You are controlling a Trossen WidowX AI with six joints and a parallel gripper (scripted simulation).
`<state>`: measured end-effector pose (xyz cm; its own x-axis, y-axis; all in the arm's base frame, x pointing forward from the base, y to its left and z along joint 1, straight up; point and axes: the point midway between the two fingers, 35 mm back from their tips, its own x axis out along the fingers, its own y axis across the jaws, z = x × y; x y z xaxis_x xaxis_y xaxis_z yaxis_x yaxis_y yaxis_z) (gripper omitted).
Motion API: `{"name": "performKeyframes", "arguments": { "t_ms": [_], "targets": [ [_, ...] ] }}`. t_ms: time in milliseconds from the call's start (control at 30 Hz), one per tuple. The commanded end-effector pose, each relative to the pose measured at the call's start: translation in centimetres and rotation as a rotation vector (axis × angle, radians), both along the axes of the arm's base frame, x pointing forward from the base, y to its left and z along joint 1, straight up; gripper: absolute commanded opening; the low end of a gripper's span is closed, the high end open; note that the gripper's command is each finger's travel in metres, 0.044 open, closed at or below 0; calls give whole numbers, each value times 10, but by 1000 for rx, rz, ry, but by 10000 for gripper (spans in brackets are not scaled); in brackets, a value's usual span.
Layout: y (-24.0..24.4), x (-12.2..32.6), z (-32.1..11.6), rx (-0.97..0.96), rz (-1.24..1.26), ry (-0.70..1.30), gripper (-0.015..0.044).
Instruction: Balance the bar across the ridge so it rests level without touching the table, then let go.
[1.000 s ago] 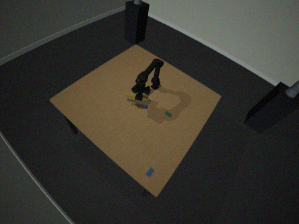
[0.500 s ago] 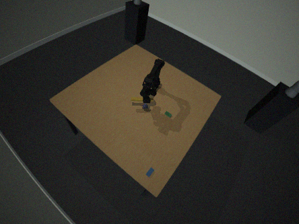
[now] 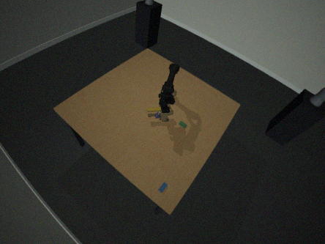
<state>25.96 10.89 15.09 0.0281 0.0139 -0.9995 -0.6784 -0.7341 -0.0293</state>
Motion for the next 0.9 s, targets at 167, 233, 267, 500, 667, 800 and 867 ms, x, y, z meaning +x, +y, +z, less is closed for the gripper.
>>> {"name": "performKeyframes", "arguments": {
  "t_ms": [167,233,267,500,667,800,867],
  "targets": [
    [1,-2,-14,-4,1,4,0],
    [1,-2,-17,-4,1,4,0],
    [1,-2,-19,-4,1,4,0],
    [0,-2,-31,-4,2,4,0],
    [-1,-2,-39,-4,2,4,0],
    [-1,-2,-43,-4,2,4,0],
    [-1,-2,-43,-4,2,4,0]
  ]
}}
